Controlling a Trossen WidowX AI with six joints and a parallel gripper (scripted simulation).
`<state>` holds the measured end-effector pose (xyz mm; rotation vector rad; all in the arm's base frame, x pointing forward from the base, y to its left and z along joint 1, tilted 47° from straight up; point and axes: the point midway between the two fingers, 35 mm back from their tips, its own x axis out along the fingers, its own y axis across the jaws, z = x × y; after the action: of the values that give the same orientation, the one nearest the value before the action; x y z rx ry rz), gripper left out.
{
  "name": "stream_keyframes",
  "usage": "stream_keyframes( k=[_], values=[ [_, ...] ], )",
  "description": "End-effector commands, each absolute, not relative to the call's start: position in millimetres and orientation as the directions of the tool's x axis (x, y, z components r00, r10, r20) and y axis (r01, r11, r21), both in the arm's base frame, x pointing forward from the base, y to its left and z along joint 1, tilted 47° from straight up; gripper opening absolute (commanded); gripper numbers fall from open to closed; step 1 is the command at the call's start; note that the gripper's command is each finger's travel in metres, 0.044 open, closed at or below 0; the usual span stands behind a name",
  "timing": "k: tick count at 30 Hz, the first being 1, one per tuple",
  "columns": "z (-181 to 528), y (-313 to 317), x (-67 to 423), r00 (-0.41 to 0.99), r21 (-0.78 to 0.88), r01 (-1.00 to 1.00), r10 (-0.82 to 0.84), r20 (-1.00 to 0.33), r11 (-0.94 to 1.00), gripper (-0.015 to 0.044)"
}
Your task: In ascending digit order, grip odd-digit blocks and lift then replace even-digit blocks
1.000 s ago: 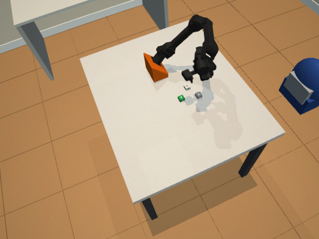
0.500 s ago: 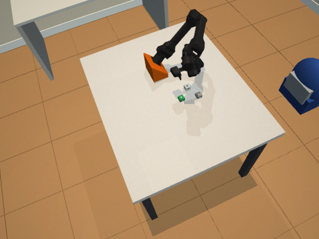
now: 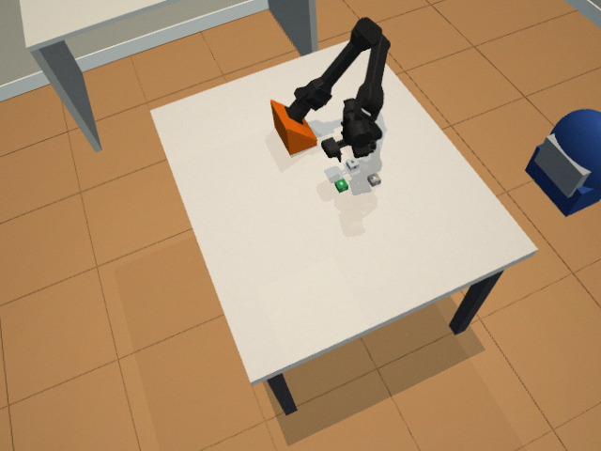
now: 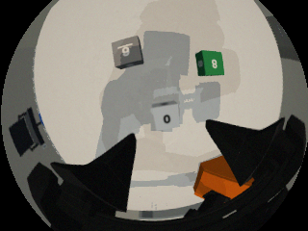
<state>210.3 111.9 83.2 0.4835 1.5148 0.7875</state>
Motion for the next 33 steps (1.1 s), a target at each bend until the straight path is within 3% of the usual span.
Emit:
stream_keyframes(
  k=[1, 17, 28, 33],
  values=[
    [77.9, 117.6, 207.6, -0.119, 0.726, -0.147, 0.717, -0.687, 0.672, 0.04],
    [62.8, 134.2, 204.0, -0.12, 0.728, -0.147, 0.719, -0.685, 0.669, 0.04],
    [62.8, 134.2, 204.0, -0.12, 0.728, -0.147, 0.719, -0.685, 0.669, 0.012],
    [62.8, 134.2, 204.0, -0.12, 0.728, -0.147, 0.719, -0.685, 0.669, 0.012]
  ],
)
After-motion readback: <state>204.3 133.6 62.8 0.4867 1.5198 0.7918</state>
